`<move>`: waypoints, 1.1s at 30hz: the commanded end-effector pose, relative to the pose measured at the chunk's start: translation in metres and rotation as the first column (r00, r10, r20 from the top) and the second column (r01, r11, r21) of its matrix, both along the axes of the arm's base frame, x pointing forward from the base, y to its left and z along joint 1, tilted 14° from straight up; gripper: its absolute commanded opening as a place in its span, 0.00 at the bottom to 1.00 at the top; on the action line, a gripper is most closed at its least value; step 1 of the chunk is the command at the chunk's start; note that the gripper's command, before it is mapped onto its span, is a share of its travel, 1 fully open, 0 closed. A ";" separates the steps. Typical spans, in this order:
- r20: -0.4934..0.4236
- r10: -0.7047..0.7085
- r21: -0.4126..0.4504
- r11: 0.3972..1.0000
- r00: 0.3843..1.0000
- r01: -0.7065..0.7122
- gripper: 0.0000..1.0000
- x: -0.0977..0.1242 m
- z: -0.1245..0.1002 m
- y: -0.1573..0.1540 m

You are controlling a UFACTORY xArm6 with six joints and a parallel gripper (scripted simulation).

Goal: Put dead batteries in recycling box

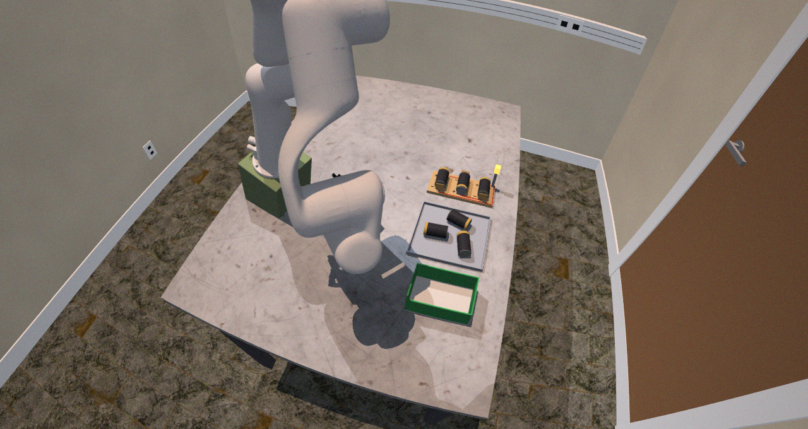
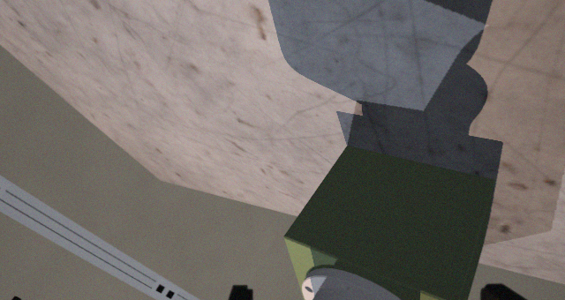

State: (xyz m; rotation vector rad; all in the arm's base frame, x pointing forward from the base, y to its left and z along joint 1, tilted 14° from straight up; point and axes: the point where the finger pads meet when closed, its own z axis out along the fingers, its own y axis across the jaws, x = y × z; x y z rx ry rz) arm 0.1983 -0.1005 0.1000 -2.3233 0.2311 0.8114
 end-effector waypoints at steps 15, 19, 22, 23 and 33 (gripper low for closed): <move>0.247 0.245 -0.513 0.854 0.937 -0.088 1.00 0.132 0.067 0.028; 0.334 0.294 -0.581 0.812 0.895 -0.050 1.00 0.162 0.094 0.050; 0.378 0.315 -0.605 0.796 0.871 -0.026 1.00 0.174 0.109 0.063; 0.378 0.315 -0.605 0.796 0.871 -0.026 1.00 0.174 0.109 0.063; 0.494 0.578 -0.672 0.728 0.649 -0.137 1.00 0.227 0.128 0.126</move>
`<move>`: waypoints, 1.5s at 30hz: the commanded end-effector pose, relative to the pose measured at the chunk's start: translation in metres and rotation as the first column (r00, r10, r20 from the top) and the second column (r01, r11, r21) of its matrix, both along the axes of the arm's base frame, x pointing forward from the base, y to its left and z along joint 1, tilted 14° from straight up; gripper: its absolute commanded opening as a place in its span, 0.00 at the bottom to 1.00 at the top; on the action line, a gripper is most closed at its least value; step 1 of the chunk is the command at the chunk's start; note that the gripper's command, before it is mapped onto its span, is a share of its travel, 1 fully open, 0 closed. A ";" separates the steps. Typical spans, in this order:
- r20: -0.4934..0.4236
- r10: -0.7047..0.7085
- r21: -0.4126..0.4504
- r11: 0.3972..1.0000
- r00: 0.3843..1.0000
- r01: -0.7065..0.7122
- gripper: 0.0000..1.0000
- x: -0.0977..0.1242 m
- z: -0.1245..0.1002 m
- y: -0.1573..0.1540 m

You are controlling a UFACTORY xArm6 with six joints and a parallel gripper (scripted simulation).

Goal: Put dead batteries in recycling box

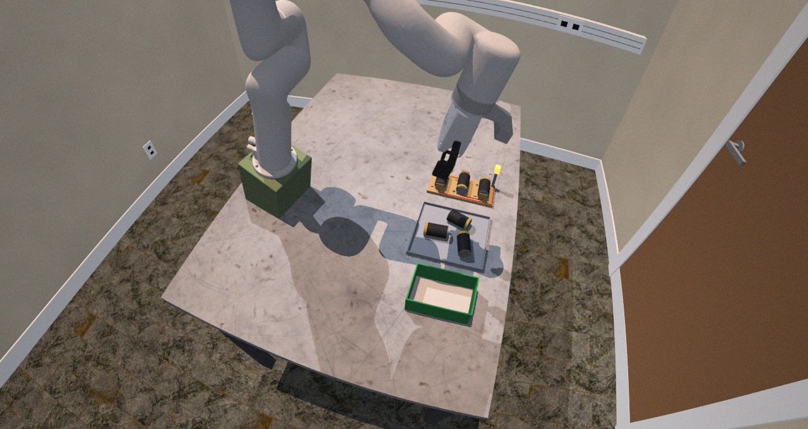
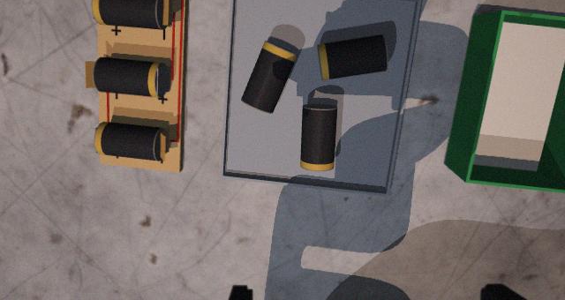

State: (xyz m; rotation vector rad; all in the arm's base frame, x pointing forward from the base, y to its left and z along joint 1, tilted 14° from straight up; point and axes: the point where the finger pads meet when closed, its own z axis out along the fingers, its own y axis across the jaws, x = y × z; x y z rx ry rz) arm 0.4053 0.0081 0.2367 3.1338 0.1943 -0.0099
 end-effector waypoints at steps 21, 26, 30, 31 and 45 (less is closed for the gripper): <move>0.040 0.760 -0.163 0.646 0.649 -0.746 1.00 0.065 -0.067 0.106; 0.028 0.856 -0.187 0.512 0.516 -0.839 1.00 0.070 -0.080 0.130; 0.017 0.913 -0.203 0.402 0.408 -0.893 1.00 0.073 -0.091 0.149; 0.013 0.927 -0.208 0.369 0.375 -0.906 1.00 0.073 -0.094 0.154; -0.020 0.995 -0.238 0.091 0.098 -0.967 1.00 0.073 -0.119 0.200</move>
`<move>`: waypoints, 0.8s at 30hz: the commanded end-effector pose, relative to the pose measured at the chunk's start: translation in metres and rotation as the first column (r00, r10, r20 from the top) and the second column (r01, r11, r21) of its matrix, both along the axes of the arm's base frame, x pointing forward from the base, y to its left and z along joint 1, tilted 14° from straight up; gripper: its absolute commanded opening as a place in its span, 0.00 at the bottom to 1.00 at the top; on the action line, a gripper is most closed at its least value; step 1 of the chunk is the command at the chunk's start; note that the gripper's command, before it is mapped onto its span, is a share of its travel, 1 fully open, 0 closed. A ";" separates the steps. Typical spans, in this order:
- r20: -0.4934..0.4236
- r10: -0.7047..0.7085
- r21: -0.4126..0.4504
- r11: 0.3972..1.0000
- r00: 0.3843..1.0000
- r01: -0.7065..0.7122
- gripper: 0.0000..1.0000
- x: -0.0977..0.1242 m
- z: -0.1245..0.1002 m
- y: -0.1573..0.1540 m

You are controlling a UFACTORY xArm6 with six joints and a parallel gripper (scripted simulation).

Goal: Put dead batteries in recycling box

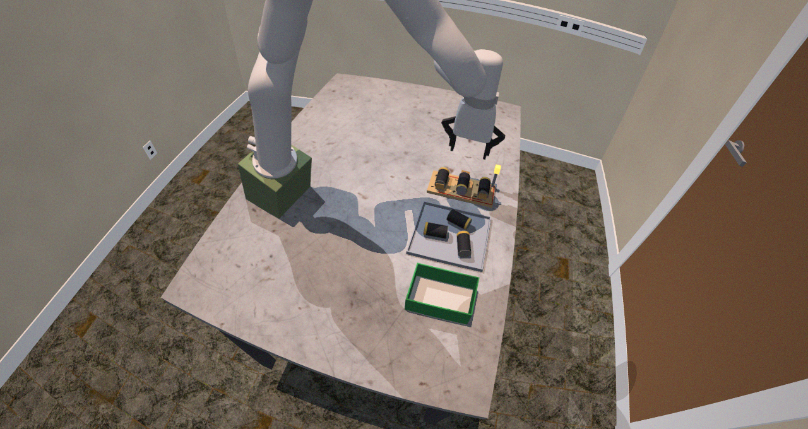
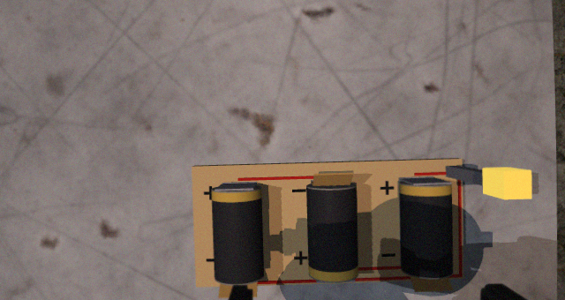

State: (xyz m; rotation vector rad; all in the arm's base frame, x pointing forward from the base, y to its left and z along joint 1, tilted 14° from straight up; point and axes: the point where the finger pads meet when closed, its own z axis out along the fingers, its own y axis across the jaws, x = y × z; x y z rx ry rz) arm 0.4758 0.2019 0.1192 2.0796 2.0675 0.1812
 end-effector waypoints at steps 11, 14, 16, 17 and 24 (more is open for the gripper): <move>0.006 0.034 0.001 0.999 0.999 -0.034 1.00 0.002 -0.001 0.006; 0.006 0.034 0.001 0.999 0.999 -0.034 0.51 0.002 -0.001 0.006; 0.006 0.034 0.001 0.999 0.999 -0.034 0.51 0.002 -0.001 0.006; 0.006 0.034 0.001 0.999 0.999 -0.034 0.51 0.003 -0.001 0.006; 0.005 0.034 0.002 0.999 0.999 -0.034 0.51 0.003 -0.001 0.005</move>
